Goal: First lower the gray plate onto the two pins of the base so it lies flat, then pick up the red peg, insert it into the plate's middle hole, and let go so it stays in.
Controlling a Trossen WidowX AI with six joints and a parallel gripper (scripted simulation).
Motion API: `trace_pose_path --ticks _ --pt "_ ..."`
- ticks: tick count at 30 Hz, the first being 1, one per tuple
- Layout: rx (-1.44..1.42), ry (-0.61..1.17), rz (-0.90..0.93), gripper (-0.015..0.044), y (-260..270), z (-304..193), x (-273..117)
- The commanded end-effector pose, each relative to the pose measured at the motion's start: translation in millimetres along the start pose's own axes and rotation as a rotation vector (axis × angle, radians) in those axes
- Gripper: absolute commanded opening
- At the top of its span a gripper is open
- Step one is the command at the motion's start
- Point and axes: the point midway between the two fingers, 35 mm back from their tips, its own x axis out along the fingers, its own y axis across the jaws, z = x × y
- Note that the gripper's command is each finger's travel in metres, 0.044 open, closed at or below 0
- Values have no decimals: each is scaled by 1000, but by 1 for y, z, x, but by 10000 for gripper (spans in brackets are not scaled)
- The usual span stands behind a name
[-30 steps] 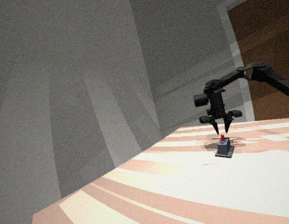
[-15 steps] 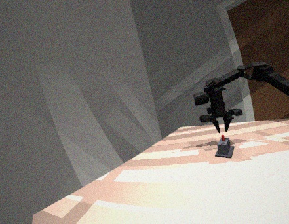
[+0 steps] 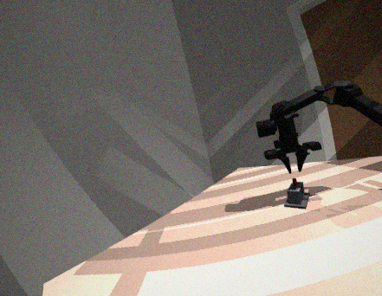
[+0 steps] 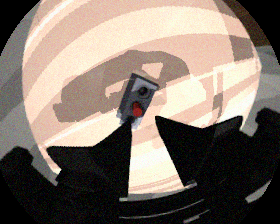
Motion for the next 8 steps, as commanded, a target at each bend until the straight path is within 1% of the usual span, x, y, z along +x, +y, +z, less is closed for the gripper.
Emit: trace_pose_path --ticks 1,8 --pt "7 3 6 150 0 0 -4" --pt "6 3 6 150 -1 -1 -8"
